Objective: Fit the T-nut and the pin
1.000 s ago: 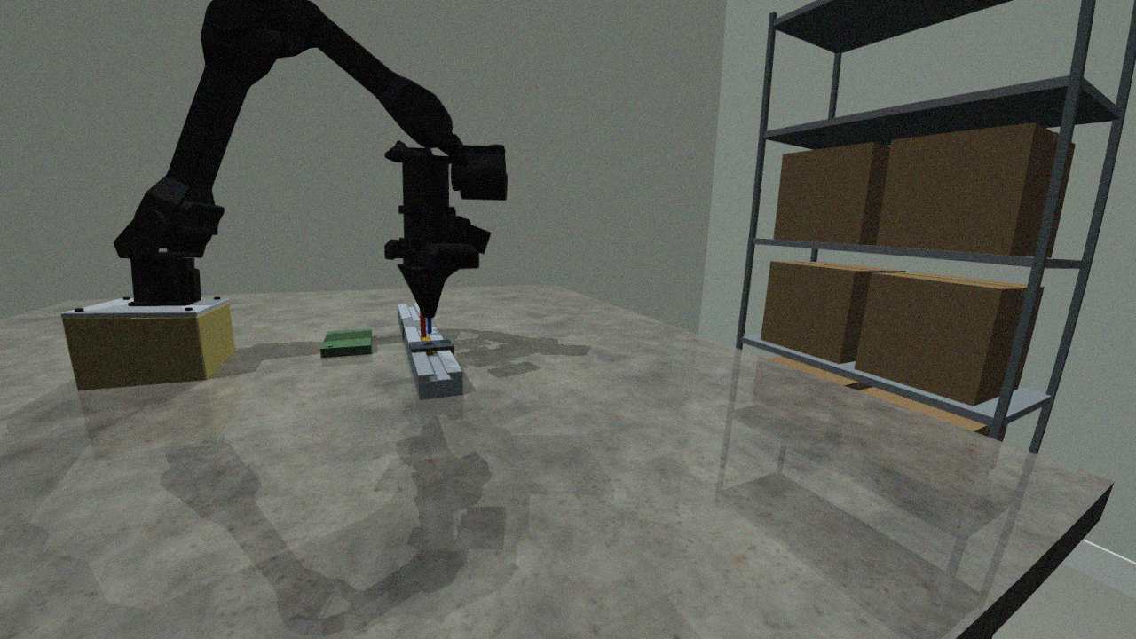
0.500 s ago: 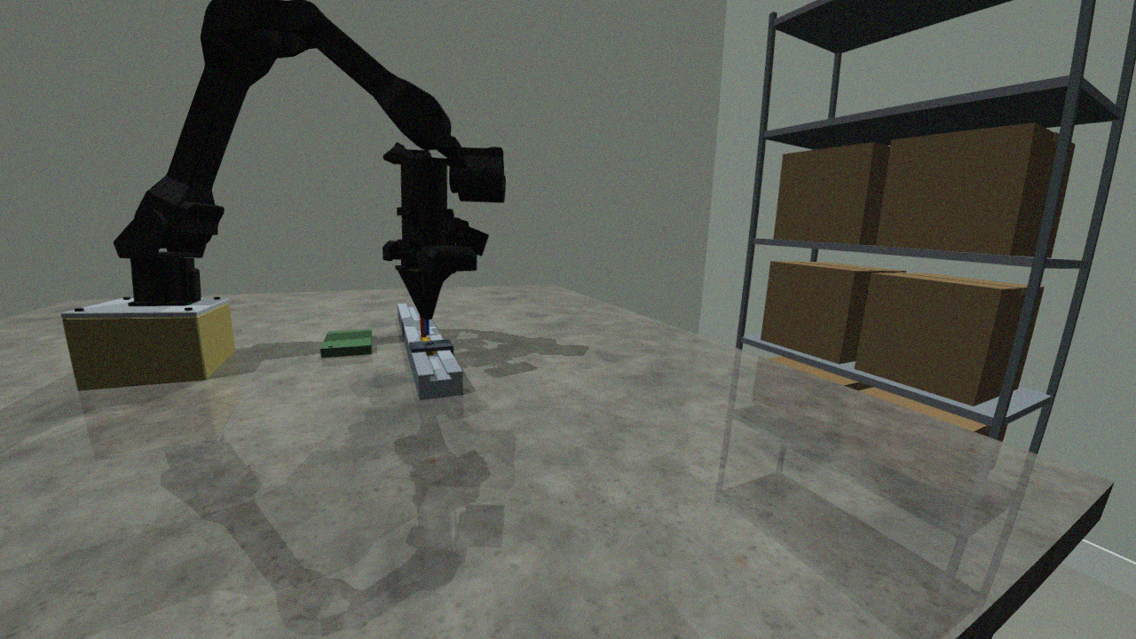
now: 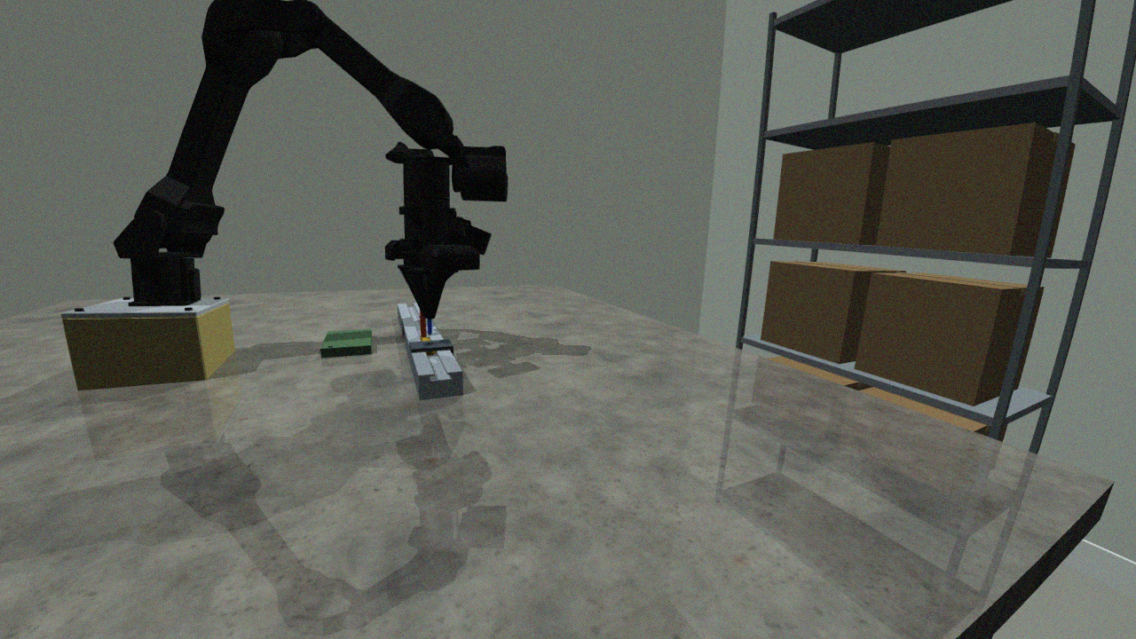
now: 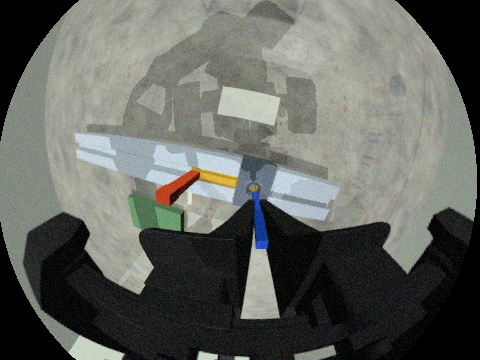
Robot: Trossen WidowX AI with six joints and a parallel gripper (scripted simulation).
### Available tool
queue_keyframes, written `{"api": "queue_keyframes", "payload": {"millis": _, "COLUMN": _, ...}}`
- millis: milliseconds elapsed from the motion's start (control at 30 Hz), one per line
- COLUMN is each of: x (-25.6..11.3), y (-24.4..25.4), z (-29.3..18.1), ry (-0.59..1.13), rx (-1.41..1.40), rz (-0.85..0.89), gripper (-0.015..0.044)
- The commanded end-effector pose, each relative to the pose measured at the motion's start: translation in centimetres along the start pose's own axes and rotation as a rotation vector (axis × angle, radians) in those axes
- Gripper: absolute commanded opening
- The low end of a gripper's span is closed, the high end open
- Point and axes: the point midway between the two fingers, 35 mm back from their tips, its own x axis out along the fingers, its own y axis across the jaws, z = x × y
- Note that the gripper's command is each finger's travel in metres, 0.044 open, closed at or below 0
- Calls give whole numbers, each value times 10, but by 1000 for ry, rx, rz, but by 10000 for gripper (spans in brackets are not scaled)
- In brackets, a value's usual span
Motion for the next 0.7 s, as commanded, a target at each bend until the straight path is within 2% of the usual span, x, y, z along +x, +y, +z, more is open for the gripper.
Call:
{"api": "queue_keyframes", "payload": {"millis": 0, "x": 2, "y": 0, "z": 2, "ry": -6, "rx": 0, "rz": 1, "gripper": -150}}
{"api": "queue_keyframes", "payload": {"millis": 667, "x": 15, "y": 3, "z": -1, "ry": -5, "rx": -2, "rz": 2, "gripper": -150}}
